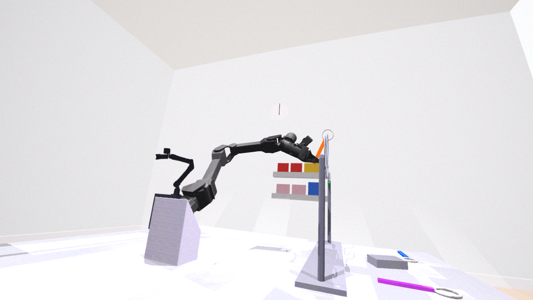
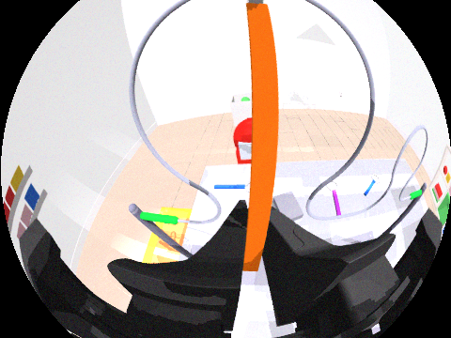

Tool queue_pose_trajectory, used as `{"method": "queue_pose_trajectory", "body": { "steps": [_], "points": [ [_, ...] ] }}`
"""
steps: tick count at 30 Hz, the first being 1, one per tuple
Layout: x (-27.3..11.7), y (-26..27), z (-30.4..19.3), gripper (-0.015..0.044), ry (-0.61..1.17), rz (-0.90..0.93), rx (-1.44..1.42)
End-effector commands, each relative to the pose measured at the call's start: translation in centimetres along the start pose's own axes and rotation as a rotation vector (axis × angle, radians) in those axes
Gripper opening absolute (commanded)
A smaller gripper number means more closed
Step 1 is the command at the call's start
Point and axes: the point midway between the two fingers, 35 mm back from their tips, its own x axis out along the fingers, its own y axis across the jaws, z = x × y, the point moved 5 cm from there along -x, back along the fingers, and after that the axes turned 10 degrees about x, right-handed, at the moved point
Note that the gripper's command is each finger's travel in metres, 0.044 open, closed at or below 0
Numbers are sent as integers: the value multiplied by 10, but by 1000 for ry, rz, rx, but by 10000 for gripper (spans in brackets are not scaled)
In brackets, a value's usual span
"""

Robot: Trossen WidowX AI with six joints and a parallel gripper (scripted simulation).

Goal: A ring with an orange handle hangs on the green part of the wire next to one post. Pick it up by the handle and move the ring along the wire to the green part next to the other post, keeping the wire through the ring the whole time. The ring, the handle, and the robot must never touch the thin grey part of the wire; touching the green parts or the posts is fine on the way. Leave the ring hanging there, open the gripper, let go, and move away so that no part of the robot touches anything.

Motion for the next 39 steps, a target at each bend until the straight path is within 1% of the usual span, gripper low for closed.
{"method": "queue_pose_trajectory", "body": {
  "steps": [1,39],
  "points": [
    [-1,0,0,-150,-2,23,48],
    [1,7,-3,-150,-26,224,477]
  ]
}}
